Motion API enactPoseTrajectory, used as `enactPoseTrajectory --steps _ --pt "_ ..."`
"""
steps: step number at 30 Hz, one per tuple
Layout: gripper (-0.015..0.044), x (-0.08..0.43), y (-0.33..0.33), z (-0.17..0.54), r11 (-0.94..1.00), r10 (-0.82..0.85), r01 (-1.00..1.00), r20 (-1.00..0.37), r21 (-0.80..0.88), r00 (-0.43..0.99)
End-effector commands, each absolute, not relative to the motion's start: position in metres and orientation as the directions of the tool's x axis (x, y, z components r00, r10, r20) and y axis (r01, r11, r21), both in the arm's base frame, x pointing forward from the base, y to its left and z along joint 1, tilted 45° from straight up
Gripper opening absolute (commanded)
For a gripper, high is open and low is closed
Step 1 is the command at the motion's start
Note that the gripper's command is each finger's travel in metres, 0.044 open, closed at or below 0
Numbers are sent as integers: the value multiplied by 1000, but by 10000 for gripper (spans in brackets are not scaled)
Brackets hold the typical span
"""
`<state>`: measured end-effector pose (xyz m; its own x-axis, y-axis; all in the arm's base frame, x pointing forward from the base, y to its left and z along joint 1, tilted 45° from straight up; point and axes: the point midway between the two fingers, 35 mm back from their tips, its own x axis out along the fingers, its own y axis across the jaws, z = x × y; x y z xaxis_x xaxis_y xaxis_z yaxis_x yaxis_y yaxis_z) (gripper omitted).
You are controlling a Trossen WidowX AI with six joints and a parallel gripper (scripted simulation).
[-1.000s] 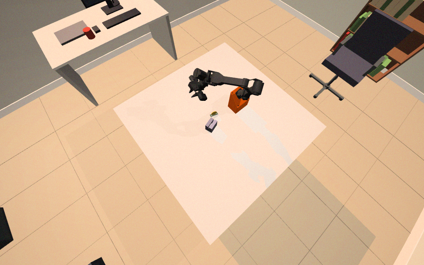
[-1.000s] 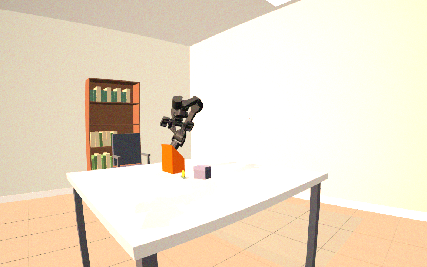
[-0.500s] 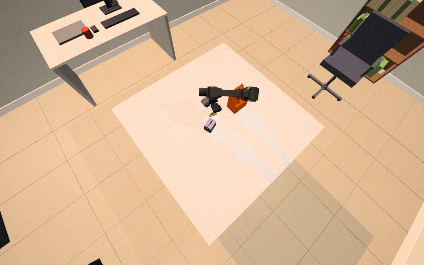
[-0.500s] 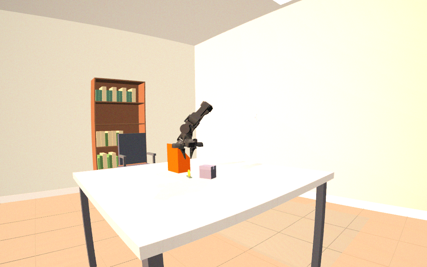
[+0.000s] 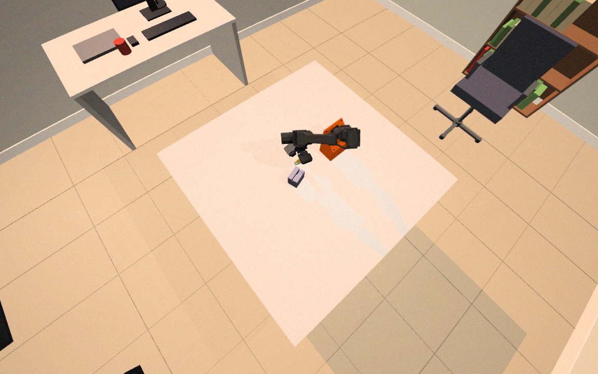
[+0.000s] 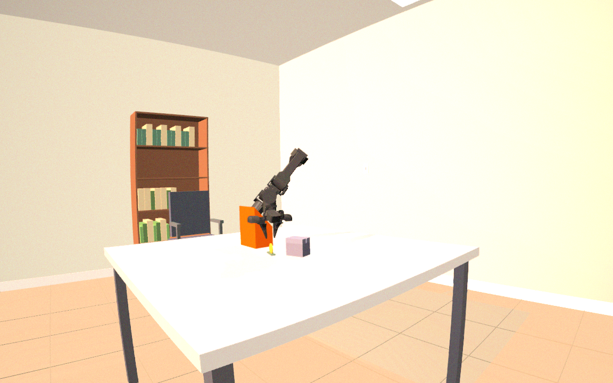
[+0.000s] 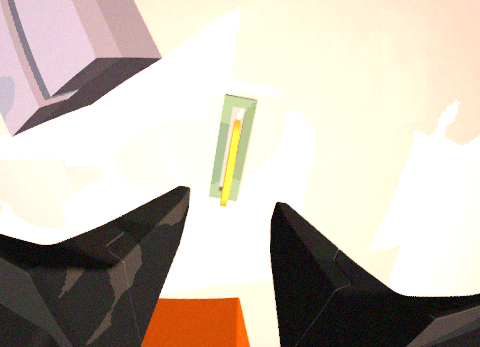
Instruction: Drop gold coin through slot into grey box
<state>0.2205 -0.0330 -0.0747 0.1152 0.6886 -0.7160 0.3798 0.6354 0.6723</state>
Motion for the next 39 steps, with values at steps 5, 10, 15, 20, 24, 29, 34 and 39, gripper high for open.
enactPoseTrajectory --steps 5,10,15,20,24,29,34,39 --pt "161 221 -23 -82 628 695 386 -710 676 112" --pt "161 222 -17 -88 629 695 386 -711 675 112" --pt "161 223 -12 -94 629 695 386 -711 675 112" --pt "161 224 -6 -100 628 695 386 -710 675 112" --pt "161 225 -2 -104 628 695 386 -710 676 112" --pt "161 226 4 -109 627 696 386 -709 677 112" --pt "161 226 10 -114 626 697 386 -708 678 112" --pt "108 226 12 -116 626 698 385 -707 678 111"
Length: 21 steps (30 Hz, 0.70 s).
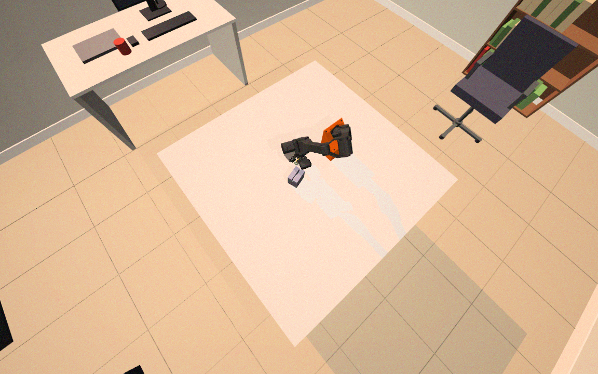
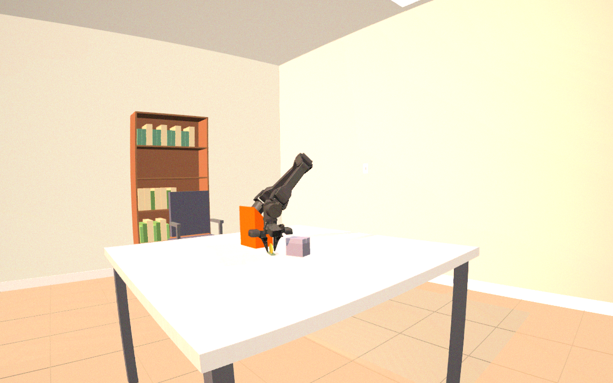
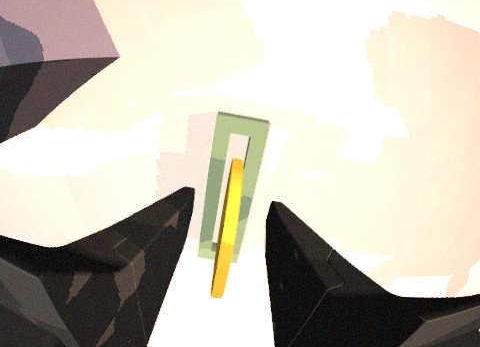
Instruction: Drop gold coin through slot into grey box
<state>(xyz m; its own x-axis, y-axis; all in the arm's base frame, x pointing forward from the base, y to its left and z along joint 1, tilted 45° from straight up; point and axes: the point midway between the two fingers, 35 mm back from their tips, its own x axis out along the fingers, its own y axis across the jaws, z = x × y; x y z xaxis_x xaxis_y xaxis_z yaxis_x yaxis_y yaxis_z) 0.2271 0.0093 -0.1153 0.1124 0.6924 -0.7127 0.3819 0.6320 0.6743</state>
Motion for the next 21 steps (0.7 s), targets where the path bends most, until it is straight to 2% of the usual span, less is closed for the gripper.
enactPoseTrajectory --steps 1,3,7,21 --pt "82 226 12 -116 626 698 385 -707 678 111" --pt "29 226 12 -116 626 698 385 -707 678 111" --pt "3 226 12 -116 626 698 385 -707 678 111" --pt "0 233 1 -113 640 679 366 -720 676 143"
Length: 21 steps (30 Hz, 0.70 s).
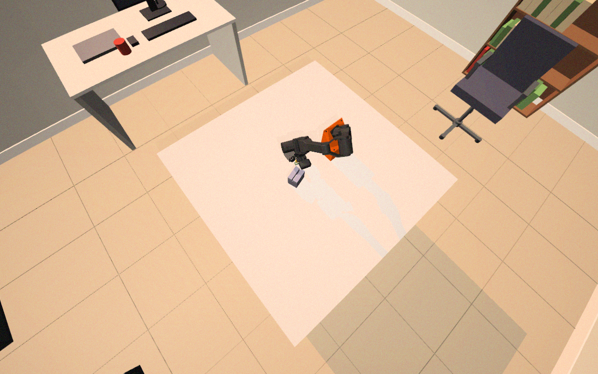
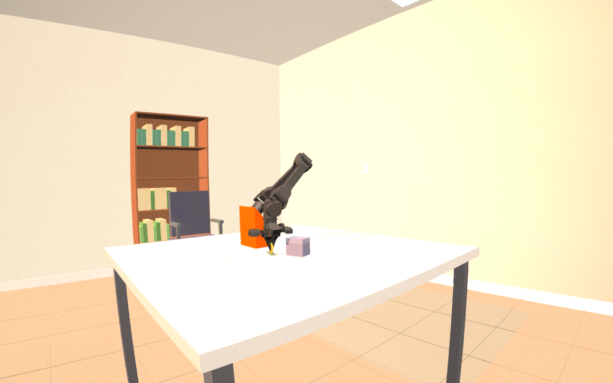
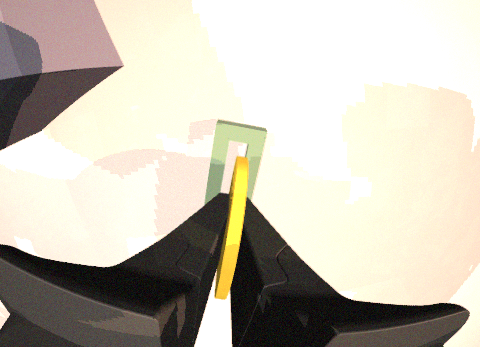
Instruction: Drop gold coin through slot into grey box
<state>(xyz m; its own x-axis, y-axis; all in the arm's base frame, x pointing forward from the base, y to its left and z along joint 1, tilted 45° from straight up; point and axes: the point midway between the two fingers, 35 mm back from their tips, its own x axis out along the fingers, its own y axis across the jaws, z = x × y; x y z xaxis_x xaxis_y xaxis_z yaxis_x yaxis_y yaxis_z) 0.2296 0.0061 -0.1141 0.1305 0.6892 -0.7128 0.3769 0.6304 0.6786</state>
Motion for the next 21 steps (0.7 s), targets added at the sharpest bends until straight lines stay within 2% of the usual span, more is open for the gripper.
enactPoseTrajectory --steps 1,21 --pt "0 234 -1 -112 642 677 364 -722 675 146" --pt "0 228 -32 -83 641 678 375 -723 670 134"
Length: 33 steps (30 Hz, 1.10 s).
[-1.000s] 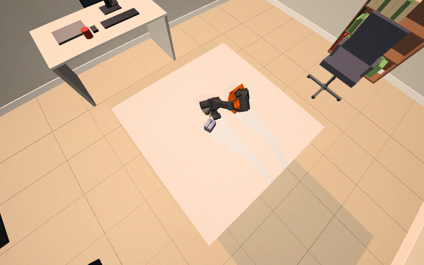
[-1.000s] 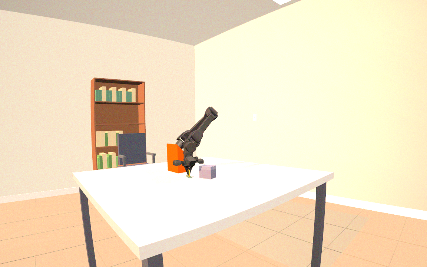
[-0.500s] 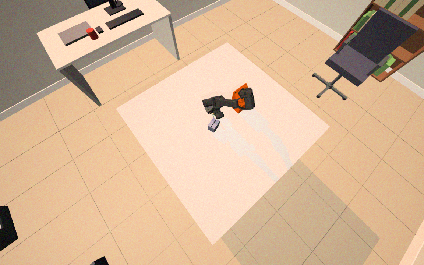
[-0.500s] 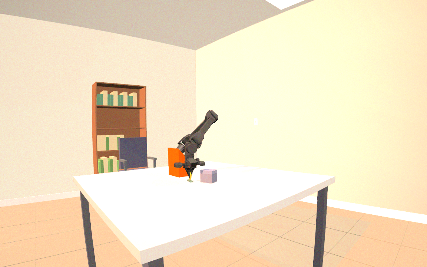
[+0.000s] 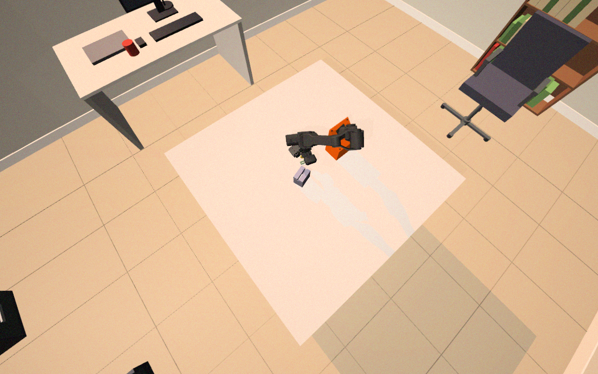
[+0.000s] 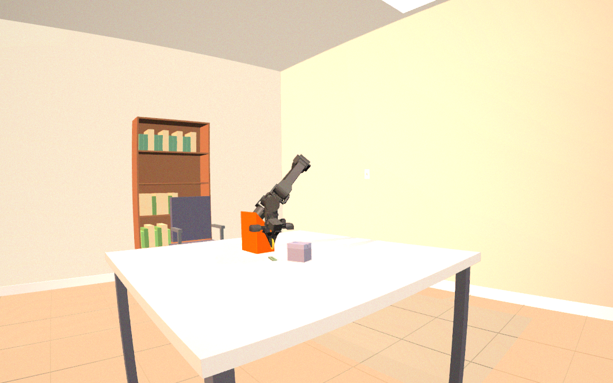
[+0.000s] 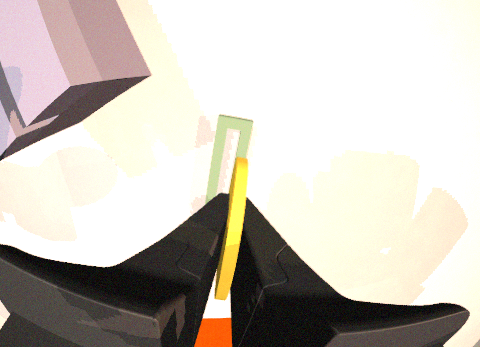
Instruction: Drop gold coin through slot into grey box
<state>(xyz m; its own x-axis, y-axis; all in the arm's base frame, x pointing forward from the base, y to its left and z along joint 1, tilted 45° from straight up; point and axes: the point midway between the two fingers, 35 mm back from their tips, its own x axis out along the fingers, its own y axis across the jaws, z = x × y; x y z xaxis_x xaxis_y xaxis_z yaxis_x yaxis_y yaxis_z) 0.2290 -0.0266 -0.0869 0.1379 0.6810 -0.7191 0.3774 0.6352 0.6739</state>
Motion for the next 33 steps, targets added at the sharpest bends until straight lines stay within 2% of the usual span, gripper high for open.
enactPoseTrajectory --steps 1,20,33 --pt "0 228 -33 -81 640 678 375 -723 670 133" --pt "0 215 -56 -49 631 695 381 -711 676 111" --pt "0 219 -54 -46 717 695 -26 -711 697 111"
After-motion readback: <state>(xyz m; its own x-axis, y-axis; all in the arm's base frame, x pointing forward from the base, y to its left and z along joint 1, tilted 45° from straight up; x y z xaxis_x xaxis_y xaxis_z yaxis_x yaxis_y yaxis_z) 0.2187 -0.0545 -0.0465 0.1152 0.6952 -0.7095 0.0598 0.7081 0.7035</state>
